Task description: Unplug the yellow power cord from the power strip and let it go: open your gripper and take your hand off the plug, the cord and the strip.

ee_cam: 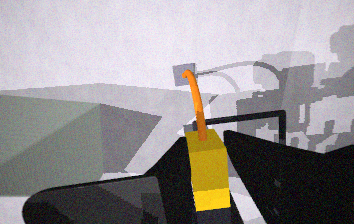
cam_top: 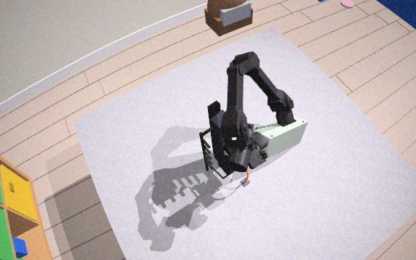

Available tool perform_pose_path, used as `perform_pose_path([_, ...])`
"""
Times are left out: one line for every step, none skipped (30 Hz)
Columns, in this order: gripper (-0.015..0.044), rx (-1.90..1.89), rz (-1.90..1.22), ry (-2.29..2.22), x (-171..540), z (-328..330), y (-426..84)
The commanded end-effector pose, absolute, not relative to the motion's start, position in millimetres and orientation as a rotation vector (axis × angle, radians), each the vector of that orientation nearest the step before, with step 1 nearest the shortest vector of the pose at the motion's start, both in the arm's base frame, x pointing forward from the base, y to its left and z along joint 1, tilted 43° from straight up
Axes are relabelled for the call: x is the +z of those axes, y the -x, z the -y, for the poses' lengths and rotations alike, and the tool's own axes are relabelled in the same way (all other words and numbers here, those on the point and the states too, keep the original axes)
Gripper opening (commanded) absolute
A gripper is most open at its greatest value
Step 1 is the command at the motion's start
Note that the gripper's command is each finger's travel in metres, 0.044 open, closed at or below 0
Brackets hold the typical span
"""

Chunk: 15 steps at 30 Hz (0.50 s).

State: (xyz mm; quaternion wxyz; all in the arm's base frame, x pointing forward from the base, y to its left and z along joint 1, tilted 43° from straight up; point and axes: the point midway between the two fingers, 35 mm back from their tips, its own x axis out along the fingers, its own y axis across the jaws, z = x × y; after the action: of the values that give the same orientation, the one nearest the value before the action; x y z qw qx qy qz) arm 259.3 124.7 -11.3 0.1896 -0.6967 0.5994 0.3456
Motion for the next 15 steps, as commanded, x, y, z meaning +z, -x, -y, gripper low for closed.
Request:
perform_pose_path([0.0, 1.002, -1.655, 1.922, -21, -142, -255])
perform_pose_path([0.0, 1.002, -1.655, 1.922, -21, -144, -254])
perform_pose_path([0.0, 1.003, -1.655, 1.922, -22, -145, -254])
perform_pose_path([0.0, 1.003, -1.655, 1.922, -23, -146, -253])
perform_pose_path([0.0, 1.003, -1.655, 1.922, -24, -148, -252])
perform_pose_path([0.0, 1.003, -1.655, 1.922, -25, -149, -252])
perform_pose_path([0.0, 1.003, -1.655, 1.923, -26, -150, -251])
perform_pose_path([0.0, 1.003, -1.655, 1.923, -26, -151, -251])
perform_pose_path([0.0, 1.003, -1.655, 1.923, -27, -153, -250])
perform_pose_path([0.0, 1.003, -1.655, 1.923, -28, -154, -249])
perform_pose_path([0.0026, 0.992, -1.673, 1.904, -24, -141, -255])
perform_pose_path([0.0052, 0.992, -1.673, 1.904, -24, -141, -255])
perform_pose_path([0.0079, 0.992, -1.673, 1.904, -24, -141, -255])
perform_pose_path([0.0105, 0.992, -1.673, 1.904, -24, -141, -255])
perform_pose_path([0.0131, 0.992, -1.673, 1.904, -24, -141, -255])
